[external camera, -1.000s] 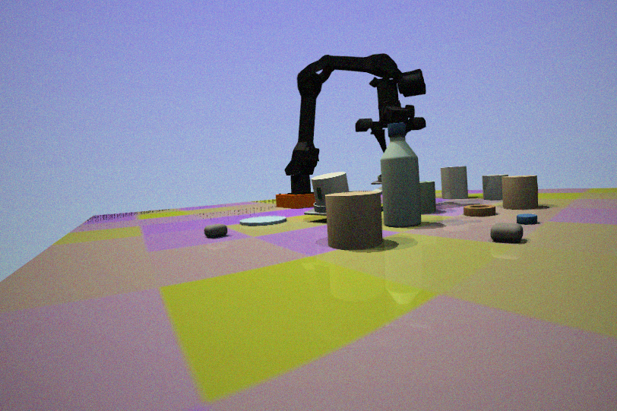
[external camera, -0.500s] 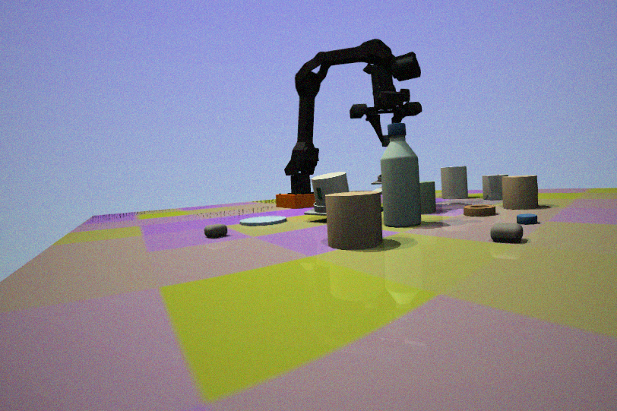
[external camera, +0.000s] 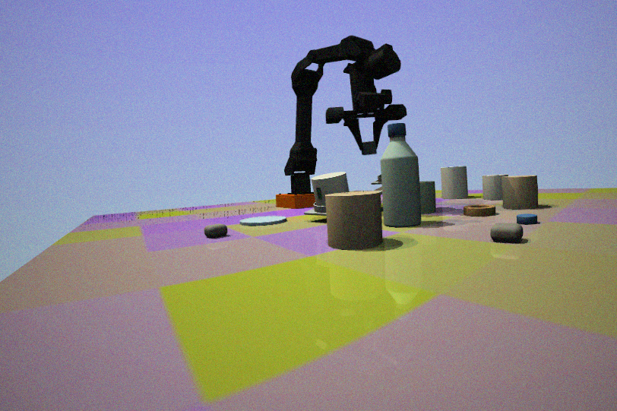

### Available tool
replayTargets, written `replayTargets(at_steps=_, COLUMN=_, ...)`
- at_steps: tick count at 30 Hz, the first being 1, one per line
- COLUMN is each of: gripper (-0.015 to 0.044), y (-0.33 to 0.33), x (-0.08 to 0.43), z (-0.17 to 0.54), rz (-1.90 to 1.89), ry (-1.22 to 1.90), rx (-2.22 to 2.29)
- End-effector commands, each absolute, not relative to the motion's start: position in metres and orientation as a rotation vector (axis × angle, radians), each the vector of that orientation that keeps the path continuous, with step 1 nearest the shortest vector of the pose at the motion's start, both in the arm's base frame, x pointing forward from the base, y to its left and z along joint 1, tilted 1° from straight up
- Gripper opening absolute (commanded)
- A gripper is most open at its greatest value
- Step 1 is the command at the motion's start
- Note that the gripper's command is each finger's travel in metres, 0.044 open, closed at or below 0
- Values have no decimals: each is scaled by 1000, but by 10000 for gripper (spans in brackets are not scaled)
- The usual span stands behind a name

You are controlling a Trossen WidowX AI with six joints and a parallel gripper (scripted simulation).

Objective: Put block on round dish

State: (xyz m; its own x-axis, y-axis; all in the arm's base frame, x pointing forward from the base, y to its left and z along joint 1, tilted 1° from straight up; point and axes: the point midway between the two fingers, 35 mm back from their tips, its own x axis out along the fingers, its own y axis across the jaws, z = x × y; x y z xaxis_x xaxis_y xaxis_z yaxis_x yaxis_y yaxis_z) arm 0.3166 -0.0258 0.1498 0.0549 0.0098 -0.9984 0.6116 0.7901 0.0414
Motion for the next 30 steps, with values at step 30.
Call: replayTargets(at_steps=30, gripper=0, y=-255, x=210, z=75, rz=-529, ry=1479, rx=529)
